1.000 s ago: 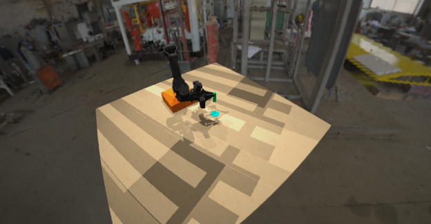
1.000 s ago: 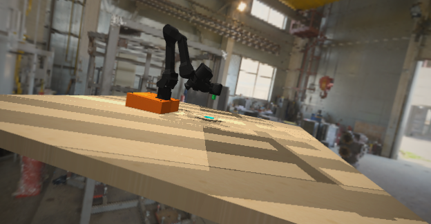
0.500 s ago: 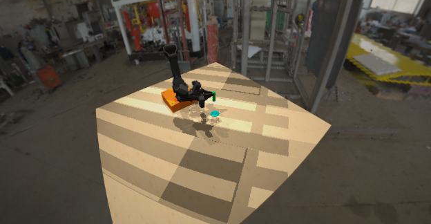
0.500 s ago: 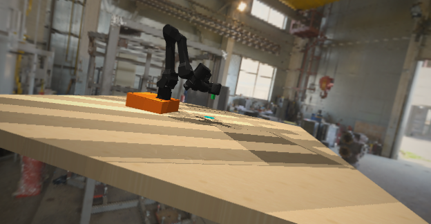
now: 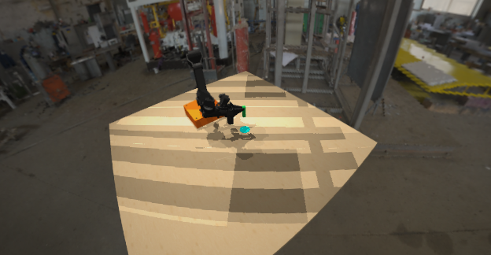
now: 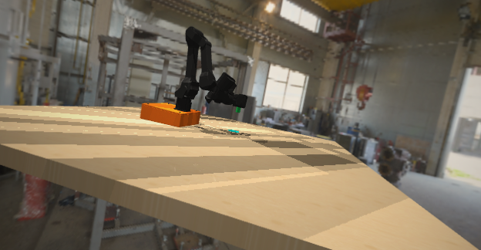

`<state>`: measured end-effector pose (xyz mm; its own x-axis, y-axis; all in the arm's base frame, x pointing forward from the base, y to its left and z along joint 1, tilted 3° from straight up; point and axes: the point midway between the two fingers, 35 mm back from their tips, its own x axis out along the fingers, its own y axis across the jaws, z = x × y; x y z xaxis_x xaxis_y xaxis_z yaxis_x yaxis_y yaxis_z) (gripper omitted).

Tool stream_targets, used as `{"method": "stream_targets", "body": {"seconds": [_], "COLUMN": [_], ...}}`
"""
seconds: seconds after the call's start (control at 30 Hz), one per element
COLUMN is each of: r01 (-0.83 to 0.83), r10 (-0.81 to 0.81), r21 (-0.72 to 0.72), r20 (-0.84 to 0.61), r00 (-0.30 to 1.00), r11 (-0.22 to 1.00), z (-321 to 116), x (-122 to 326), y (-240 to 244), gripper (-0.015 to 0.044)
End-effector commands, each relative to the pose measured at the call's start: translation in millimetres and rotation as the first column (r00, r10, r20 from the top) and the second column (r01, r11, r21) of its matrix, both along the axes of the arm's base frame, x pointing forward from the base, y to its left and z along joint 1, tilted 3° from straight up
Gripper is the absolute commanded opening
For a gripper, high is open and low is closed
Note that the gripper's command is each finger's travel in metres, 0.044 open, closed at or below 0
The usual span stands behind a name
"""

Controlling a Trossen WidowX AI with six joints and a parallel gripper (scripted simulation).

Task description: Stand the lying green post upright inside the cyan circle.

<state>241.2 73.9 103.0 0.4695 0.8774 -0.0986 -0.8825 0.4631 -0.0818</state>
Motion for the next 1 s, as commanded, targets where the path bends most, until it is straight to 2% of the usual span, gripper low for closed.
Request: {"method": "stream_targets", "body": {"seconds": [0.0,0.97], "r01": [-0.003,-0.003], "r10": [0.004,0.004], "r21": [0.005,0.006], "r20": [-0.007,-0.009], "r00": [1.0,1.0], "r11": [1.0,1.0], "z": [-7,-56], "x": [1,4], "y": [0,-3], "gripper": [0.0023,0.0023]}}
